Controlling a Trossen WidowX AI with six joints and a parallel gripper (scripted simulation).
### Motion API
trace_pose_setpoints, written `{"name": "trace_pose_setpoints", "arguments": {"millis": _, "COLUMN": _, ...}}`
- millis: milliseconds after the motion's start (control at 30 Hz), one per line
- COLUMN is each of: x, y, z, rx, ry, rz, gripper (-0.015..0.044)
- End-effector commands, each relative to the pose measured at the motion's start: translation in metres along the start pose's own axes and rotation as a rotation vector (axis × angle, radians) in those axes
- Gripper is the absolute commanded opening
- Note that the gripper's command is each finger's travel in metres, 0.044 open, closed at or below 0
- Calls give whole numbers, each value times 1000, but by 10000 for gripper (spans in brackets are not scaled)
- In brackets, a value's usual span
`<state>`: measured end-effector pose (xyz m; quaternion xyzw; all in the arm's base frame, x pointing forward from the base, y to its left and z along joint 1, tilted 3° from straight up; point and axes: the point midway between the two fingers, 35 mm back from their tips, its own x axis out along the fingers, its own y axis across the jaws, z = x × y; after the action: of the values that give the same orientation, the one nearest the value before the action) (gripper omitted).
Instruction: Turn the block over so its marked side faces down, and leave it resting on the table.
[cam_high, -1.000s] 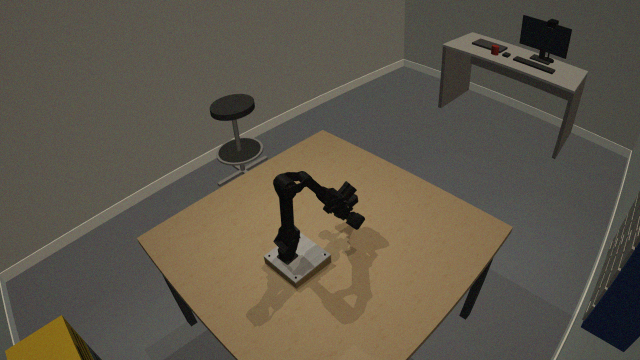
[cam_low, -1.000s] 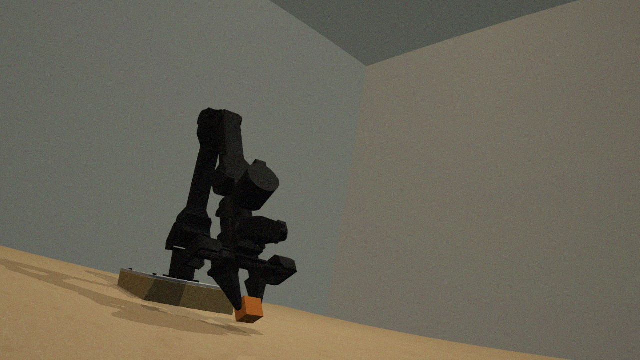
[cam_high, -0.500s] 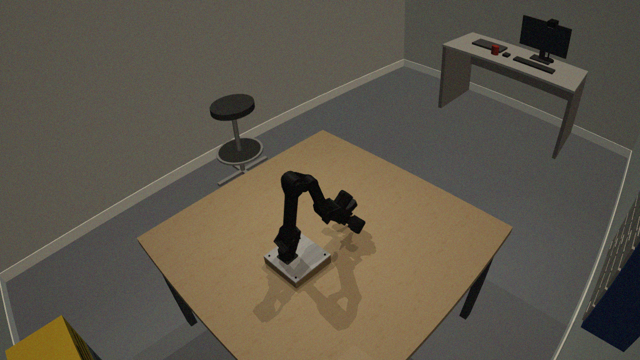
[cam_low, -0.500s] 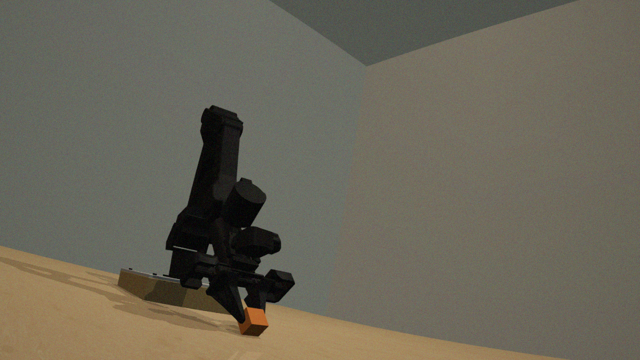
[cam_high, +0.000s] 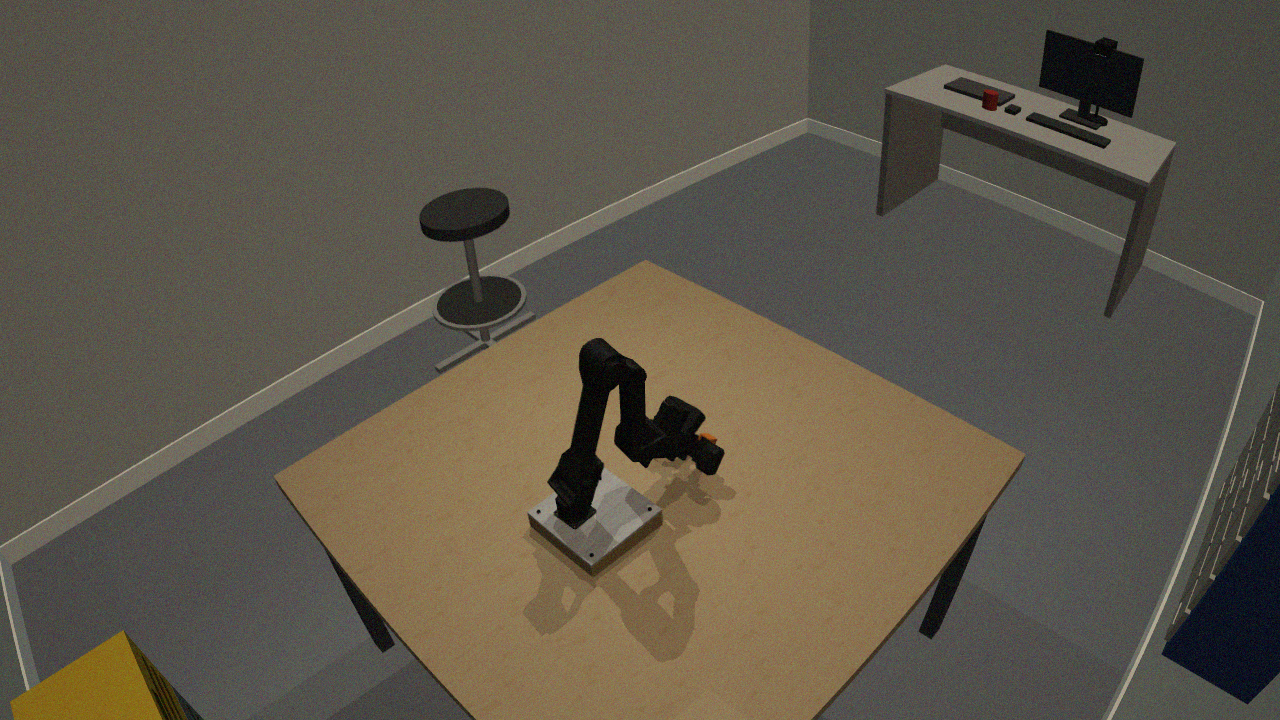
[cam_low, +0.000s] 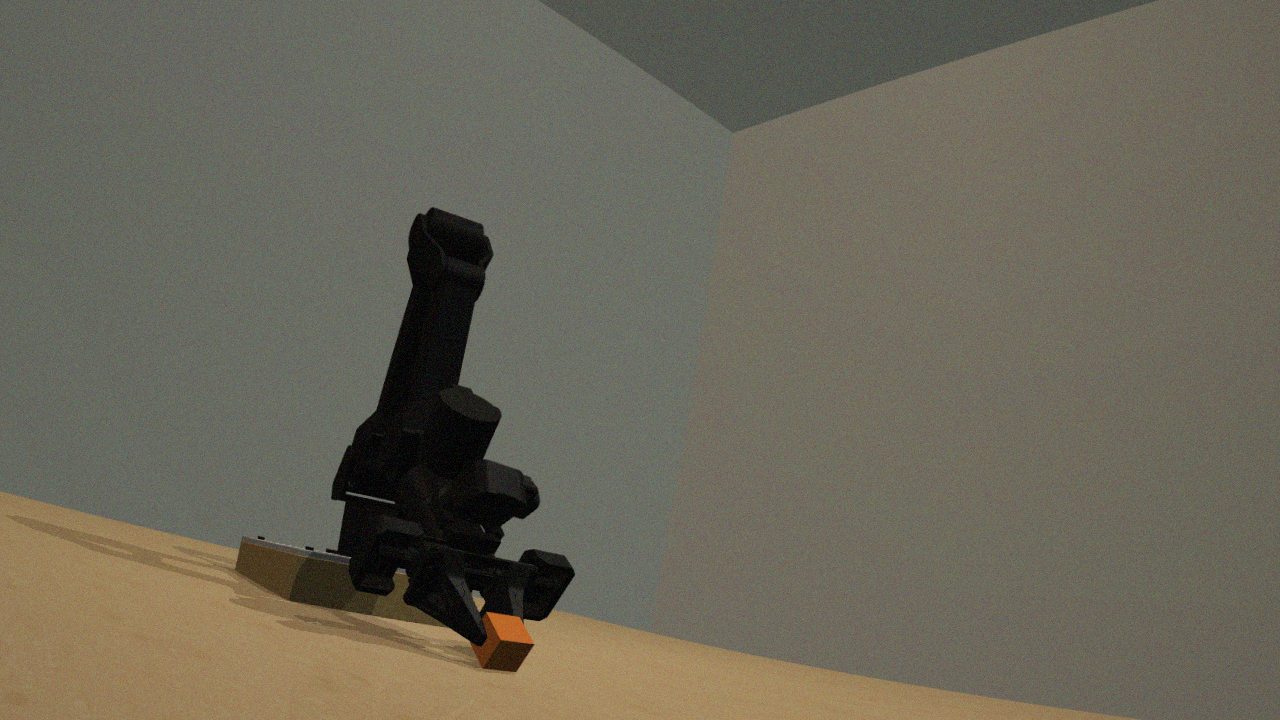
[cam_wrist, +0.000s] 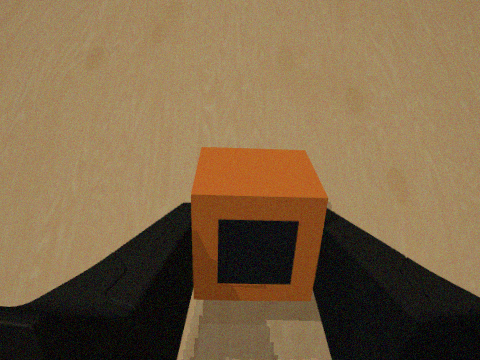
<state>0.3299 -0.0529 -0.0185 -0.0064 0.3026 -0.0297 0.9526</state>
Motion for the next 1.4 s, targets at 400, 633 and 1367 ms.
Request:
{"name": "trace_pose_setpoints", "arguments": {"millis": 400, "x": -11, "y": 1, "z": -1, "rx": -4, "ry": -81, "rz": 3, "gripper": 0}}
{"name": "trace_pose_setpoints", "arguments": {"millis": 633, "x": -11, "y": 1, "z": -1, "rx": -4, "ry": -81, "rz": 3, "gripper": 0}}
{"name": "trace_pose_setpoints", "arguments": {"millis": 1367, "x": -11, "y": 1, "z": -1, "rx": -4, "ry": -81, "rz": 3, "gripper": 440}}
